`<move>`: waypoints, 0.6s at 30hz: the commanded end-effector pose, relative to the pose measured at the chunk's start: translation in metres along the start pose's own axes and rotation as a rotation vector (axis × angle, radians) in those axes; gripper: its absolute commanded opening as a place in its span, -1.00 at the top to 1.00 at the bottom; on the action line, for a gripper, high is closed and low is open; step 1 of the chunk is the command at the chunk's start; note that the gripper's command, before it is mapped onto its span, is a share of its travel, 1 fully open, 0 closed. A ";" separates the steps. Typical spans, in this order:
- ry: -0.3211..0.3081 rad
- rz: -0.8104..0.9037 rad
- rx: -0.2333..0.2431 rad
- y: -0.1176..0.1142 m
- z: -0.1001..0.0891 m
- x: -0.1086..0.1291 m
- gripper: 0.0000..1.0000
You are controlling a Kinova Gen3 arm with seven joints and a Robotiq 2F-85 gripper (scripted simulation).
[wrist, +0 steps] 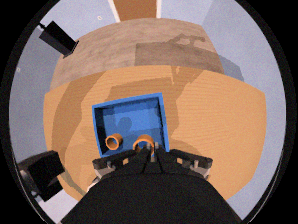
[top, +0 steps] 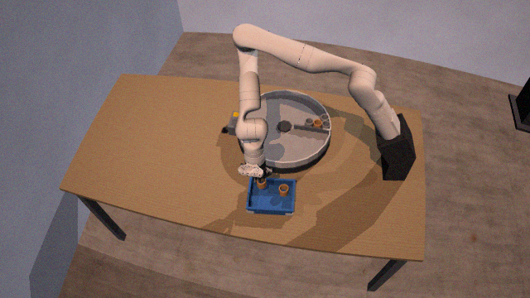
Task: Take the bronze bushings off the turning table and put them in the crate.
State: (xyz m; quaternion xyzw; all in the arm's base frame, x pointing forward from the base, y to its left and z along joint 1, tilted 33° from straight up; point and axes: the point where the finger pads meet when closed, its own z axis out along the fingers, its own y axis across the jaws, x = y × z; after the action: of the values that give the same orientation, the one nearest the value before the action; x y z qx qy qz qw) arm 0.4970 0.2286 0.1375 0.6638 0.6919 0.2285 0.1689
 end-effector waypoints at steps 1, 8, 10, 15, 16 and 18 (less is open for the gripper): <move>0.002 -0.002 0.001 -0.001 0.000 0.001 1.00; 0.002 -0.001 0.001 -0.001 0.005 0.001 1.00; 0.002 -0.001 0.001 -0.001 0.008 0.001 1.00; 0.002 -0.001 0.001 -0.001 0.008 0.001 1.00; 0.002 -0.001 0.001 -0.001 0.008 0.001 1.00; 0.002 -0.001 0.001 -0.001 0.008 0.001 1.00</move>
State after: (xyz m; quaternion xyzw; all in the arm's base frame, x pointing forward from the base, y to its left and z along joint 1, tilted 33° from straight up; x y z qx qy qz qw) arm 0.5010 0.2301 0.1297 0.6635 0.6924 0.2283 0.1681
